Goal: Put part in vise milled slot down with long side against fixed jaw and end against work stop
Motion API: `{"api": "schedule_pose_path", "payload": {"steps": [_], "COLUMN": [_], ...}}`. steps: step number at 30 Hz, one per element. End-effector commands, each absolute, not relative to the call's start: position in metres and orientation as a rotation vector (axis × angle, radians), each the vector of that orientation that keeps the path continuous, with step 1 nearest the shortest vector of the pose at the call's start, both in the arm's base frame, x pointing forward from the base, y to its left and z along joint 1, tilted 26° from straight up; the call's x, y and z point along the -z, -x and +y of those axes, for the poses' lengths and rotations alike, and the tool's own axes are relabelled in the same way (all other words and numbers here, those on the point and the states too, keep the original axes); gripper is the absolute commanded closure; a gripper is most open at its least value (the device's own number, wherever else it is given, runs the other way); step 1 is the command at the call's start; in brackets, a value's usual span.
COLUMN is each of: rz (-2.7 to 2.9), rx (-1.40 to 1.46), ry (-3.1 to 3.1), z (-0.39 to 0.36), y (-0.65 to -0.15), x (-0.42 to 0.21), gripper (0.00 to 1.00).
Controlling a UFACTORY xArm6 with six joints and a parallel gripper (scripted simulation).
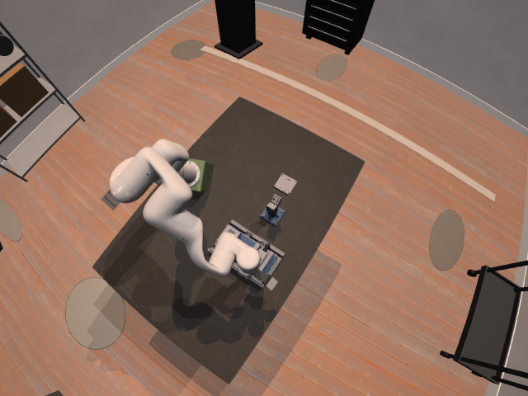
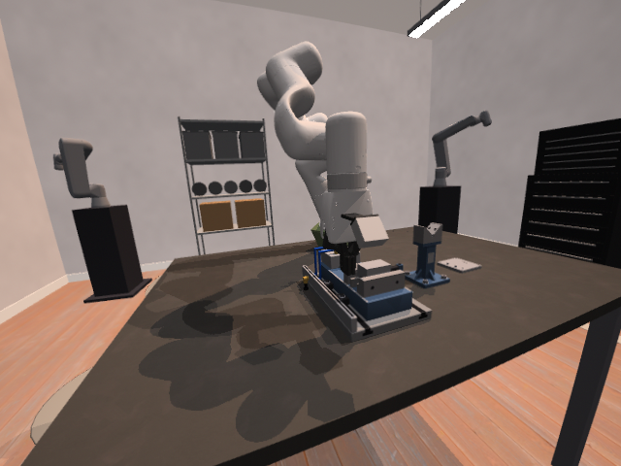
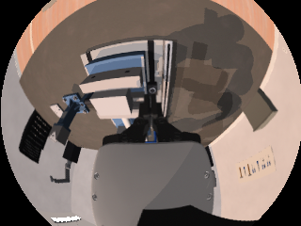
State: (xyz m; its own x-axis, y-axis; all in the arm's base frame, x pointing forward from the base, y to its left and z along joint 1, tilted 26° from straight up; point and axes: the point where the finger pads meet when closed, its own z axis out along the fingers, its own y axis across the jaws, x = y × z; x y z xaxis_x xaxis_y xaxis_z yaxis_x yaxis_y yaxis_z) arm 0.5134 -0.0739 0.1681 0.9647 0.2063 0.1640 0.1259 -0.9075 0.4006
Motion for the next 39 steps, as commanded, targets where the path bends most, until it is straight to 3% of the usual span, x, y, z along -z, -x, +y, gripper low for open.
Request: {"api": "schedule_pose_path", "payload": {"steps": [1,39], "rz": [0.239,0.239], "rx": [-0.292,-0.292], "ry": [-2.718,-2.718], "z": [-0.076,-0.058], "y": [-0.515,-0.503], "x": [-0.172,-0.218], "gripper": [1.0,1.0]}}
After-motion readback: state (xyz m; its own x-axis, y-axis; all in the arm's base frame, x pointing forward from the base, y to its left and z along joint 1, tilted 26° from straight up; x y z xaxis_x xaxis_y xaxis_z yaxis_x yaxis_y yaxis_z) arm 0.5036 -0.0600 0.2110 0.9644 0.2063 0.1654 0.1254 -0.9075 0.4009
